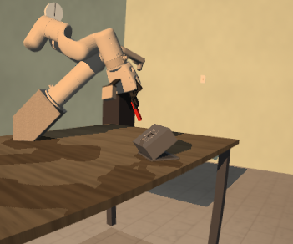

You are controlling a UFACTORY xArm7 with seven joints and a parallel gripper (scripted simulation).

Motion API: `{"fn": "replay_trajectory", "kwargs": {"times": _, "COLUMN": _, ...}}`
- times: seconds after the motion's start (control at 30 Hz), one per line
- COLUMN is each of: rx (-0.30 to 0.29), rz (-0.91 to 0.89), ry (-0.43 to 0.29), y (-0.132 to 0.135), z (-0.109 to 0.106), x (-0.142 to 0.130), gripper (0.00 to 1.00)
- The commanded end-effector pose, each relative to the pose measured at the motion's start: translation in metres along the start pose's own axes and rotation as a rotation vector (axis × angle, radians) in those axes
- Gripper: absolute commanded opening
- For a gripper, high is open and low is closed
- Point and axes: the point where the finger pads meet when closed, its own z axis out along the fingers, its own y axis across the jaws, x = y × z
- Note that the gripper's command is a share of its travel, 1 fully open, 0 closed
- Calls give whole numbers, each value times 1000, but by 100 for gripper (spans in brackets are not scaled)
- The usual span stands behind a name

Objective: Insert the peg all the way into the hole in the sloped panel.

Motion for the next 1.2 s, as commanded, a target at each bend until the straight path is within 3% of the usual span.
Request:
{"fn": "replay_trajectory", "kwargs": {"times": 0.0, "rx": 19, "rz": 63, "ry": -3, "y": -3, "z": -5, "x": 5, "gripper": 0}}
{"fn": "replay_trajectory", "kwargs": {"times": 1.17, "rx": 155, "rz": 576, "ry": -71, "y": -17, "z": -40, "x": 51, "gripper": 0}}
